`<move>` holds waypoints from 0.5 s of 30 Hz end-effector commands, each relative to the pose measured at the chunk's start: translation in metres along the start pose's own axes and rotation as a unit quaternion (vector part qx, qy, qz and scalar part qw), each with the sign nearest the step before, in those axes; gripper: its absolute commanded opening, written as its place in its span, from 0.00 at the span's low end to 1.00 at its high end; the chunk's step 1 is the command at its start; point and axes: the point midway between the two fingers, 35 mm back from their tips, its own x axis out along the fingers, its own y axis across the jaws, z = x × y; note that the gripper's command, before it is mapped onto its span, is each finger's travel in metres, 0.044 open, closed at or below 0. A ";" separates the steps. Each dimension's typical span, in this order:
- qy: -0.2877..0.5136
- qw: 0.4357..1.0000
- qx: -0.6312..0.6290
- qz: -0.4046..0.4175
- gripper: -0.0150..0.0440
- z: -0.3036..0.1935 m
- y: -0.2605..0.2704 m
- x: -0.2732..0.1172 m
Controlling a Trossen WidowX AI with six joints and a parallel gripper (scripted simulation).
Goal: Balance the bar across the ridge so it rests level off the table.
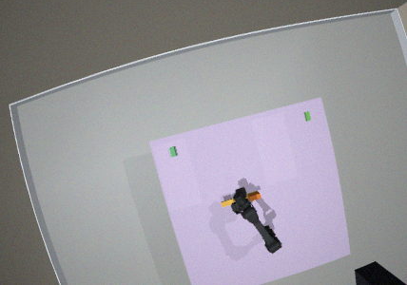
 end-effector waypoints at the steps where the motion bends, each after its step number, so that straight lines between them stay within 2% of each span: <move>1: -0.005 1.000 0.012 -0.007 0.25 0.020 0.001 -0.005; 7: -0.006 1.000 0.023 -0.006 0.25 0.040 0.003 -0.005; 15: -0.006 1.000 0.023 -0.006 0.25 0.042 0.003 0.001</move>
